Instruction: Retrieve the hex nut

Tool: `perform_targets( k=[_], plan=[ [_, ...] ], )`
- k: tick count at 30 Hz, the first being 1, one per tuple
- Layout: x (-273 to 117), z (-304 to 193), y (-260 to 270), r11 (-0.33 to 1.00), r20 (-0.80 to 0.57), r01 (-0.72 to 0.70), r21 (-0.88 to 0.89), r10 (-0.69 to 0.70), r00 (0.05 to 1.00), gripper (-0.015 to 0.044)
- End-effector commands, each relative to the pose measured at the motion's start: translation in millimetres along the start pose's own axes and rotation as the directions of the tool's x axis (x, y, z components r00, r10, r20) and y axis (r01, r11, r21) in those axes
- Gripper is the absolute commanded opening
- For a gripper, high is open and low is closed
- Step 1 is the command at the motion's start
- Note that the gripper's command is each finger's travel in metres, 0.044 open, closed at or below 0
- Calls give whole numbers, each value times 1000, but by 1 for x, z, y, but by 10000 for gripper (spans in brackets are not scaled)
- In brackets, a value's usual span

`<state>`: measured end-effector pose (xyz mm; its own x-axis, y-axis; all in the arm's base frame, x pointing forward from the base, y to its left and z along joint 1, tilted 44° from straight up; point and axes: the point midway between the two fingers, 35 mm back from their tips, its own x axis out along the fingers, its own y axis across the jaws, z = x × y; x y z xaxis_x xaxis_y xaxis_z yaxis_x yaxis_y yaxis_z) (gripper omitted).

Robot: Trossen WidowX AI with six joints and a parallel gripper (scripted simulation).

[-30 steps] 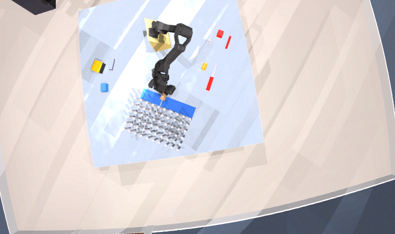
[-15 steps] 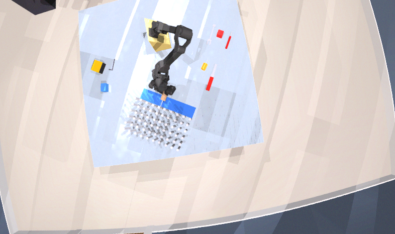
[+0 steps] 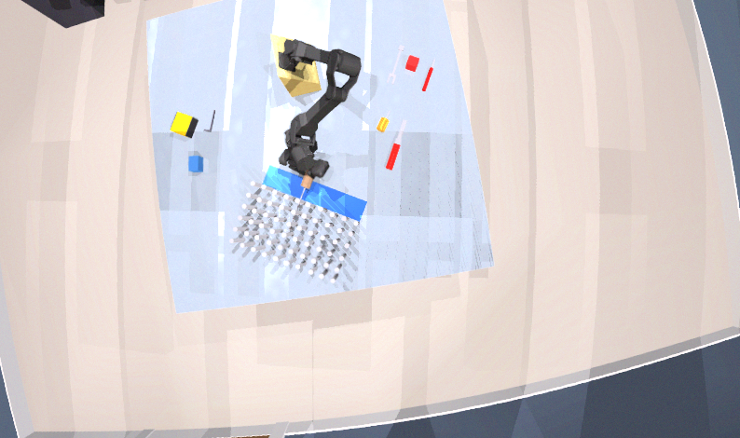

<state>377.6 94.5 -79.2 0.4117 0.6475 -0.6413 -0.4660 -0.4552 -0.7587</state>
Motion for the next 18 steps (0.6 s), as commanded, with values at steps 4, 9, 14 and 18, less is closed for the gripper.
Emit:
perform_targets(
  k=[4,9,14,18],
  plan=[
    [-2,1,2,1000,-10,-1,5,1,1000,0],
    [-3,3,4,1000,-10,-1,5,1,1000,0],
    [-4,6,5,1000,-10,-1,5,1,1000,0],
    [-5,7,6,1000,-10,-1,5,2,1000,0]
  ],
)
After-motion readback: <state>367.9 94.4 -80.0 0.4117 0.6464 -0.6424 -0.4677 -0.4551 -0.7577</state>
